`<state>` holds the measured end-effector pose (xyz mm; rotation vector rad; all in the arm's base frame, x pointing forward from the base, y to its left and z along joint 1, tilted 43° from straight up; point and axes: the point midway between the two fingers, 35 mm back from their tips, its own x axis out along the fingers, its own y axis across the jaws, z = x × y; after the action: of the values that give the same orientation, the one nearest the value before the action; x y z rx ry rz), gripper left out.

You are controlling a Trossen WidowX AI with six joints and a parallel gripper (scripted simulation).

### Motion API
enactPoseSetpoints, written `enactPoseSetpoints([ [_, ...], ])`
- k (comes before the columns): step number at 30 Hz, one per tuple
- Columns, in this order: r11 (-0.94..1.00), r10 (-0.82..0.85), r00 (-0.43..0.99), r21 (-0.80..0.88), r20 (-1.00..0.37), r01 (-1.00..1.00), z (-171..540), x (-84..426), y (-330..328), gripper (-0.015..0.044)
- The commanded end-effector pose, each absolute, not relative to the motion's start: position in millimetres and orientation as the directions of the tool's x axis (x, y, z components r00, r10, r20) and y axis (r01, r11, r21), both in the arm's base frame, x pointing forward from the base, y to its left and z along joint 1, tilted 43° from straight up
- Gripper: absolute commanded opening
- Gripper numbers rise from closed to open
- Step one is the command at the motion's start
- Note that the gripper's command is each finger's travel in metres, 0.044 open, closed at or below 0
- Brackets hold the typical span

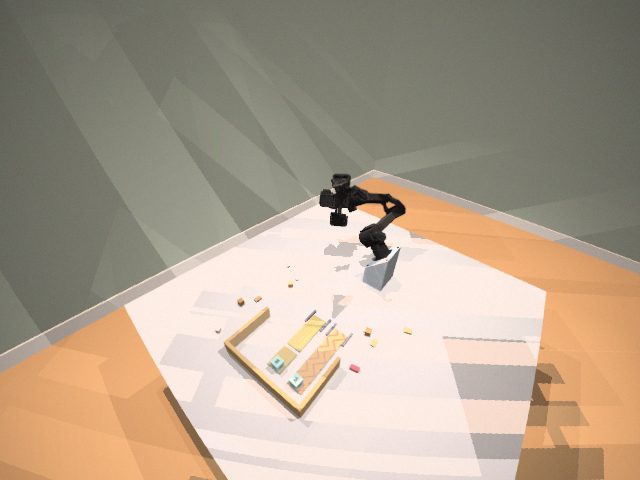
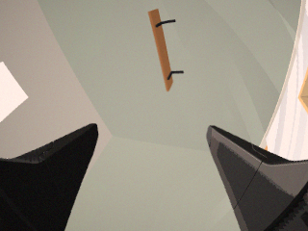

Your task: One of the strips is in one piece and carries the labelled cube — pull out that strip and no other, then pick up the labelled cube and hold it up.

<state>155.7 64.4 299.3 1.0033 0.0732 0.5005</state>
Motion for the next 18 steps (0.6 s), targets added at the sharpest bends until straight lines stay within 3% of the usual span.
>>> enactPoseSetpoints([
  [1,0.441,0.43,0.888,0.82,0.164,-0.365,299,157,64,0.04],
  [10,0.775,0.174,0.983,0.624,-0.056,-0.101,258,240,38,0.04],
  [18,0.974,-0.095,0.959,0.176,-0.267,0.145,193,291,28,0.04],
])
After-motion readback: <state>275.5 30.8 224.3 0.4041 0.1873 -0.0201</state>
